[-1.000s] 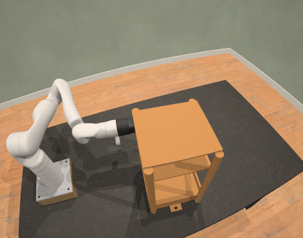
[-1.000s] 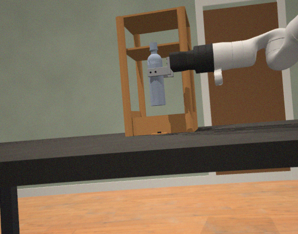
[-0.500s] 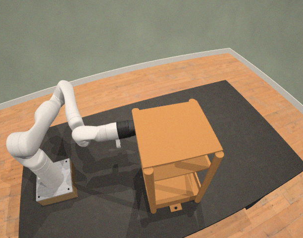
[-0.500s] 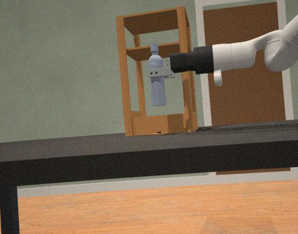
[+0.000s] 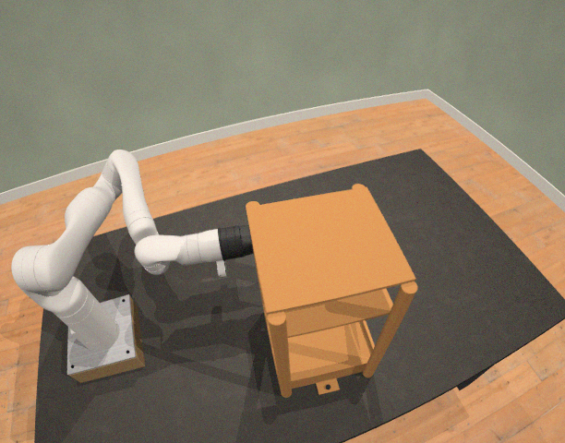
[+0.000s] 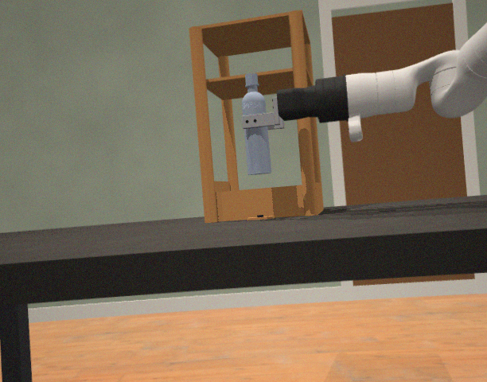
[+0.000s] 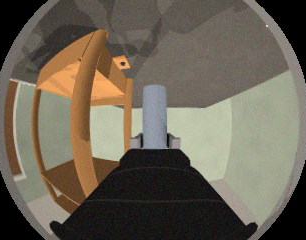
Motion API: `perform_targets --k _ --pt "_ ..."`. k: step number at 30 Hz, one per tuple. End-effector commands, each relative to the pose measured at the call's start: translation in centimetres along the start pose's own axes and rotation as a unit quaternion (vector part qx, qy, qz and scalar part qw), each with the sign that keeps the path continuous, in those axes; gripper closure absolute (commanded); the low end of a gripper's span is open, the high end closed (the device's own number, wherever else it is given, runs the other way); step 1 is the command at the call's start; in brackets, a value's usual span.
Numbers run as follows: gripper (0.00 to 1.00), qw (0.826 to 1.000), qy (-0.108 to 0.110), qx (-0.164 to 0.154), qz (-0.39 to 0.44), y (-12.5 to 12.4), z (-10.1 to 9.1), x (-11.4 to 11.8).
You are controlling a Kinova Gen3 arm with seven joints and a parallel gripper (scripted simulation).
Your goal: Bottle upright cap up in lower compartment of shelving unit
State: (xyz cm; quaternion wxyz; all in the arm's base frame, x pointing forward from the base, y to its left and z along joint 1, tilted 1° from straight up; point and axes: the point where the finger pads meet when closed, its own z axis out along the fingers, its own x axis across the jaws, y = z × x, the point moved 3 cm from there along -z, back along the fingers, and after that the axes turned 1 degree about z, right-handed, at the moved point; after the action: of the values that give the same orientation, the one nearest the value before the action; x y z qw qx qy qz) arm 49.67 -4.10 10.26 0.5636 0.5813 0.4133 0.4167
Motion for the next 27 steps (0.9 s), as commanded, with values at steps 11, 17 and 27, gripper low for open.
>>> perform_targets --k 11,17,27 --pt "1.00 1.000 0.004 0.001 0.003 -0.1 2.1 0.2" --pt "1.00 1.000 0.002 0.000 0.002 0.0 2.1 0.1" --pt "1.00 1.000 -0.008 -0.003 0.002 0.1 2.3 0.3"
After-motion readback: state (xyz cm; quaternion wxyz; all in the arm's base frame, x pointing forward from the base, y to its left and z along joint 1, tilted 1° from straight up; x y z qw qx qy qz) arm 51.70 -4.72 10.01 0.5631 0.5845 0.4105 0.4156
